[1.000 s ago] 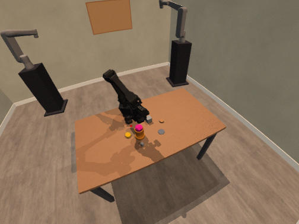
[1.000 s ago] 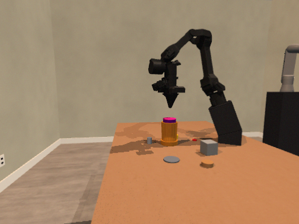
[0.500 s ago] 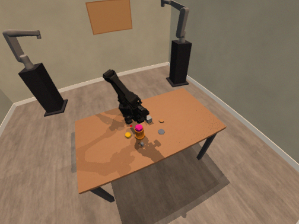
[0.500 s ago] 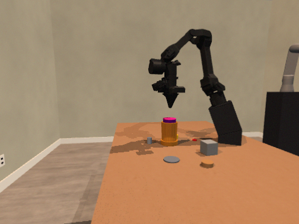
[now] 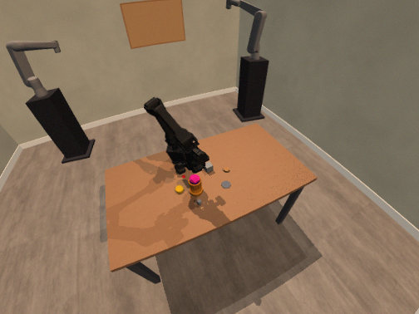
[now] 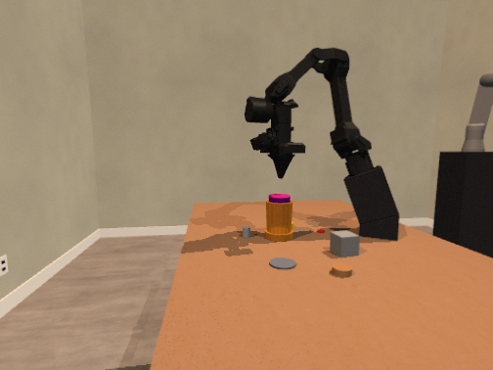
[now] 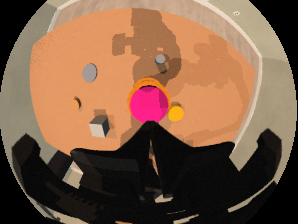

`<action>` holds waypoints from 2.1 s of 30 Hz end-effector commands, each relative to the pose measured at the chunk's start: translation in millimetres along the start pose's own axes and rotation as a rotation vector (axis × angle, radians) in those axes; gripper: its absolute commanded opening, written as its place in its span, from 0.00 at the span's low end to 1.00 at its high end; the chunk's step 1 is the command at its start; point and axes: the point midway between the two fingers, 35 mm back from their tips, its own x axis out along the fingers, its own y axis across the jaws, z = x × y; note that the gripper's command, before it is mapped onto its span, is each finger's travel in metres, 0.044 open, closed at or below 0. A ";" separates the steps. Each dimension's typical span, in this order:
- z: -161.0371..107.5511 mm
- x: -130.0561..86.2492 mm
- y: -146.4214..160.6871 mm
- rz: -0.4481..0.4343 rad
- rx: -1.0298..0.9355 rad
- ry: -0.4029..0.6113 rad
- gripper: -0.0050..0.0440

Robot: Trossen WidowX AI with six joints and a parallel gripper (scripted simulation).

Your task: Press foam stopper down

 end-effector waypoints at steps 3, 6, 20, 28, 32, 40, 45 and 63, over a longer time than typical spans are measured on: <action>3.6 -4.3 -0.8 0.002 0.005 -0.020 0.10; 3.6 -4.3 -0.8 0.002 0.005 -0.020 0.10; 5.8 27.7 -1.8 -0.003 0.011 -0.024 0.10; 5.8 32.3 -2.0 -0.004 0.012 -0.024 0.10; 5.9 35.4 -2.0 -0.004 0.012 -0.024 0.10; 6.0 46.3 -2.1 -0.004 0.012 -0.024 0.10; 6.0 46.3 -2.1 -0.004 0.012 -0.024 0.10; 5.3 46.9 -2.1 -0.005 0.012 -0.024 0.10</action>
